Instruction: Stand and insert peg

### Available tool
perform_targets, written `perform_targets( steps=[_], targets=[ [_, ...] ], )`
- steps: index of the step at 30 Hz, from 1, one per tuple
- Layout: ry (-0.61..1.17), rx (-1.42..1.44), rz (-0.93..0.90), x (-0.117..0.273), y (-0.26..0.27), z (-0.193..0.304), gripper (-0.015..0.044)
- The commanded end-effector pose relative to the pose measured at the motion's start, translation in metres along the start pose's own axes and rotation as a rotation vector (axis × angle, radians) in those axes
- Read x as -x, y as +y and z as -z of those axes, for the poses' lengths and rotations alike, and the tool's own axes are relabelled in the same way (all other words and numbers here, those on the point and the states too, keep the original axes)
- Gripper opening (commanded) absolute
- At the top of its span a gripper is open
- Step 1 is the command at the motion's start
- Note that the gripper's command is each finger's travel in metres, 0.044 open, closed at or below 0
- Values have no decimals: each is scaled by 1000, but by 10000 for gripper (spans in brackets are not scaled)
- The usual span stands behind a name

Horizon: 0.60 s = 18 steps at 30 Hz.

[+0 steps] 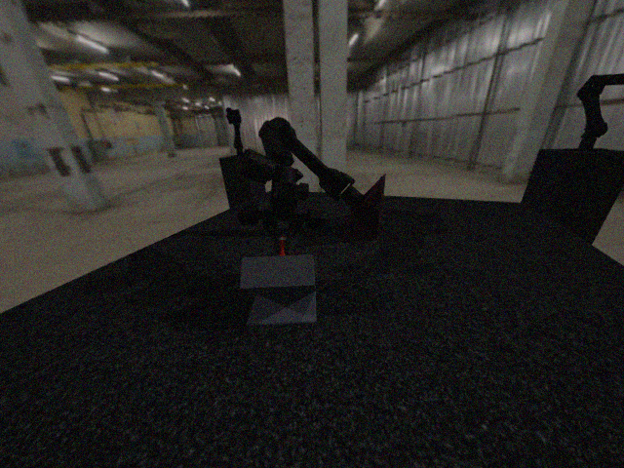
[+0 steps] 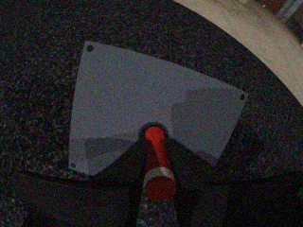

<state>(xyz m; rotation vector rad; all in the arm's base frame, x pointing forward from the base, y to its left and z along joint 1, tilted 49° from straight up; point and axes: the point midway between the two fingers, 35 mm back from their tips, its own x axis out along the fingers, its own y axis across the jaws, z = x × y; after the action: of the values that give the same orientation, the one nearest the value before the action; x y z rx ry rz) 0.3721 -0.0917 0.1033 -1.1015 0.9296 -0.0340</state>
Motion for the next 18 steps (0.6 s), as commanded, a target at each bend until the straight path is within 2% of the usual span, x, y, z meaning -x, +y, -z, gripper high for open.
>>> perform_targets(
  steps=[1, 11, 18],
  targets=[
    [1, 6, -7, -3, 3, 0, 0],
    [0, 0, 0, -1, 0, 0, 0],
    [0, 0, 0, -1, 0, 0, 184]
  ],
)
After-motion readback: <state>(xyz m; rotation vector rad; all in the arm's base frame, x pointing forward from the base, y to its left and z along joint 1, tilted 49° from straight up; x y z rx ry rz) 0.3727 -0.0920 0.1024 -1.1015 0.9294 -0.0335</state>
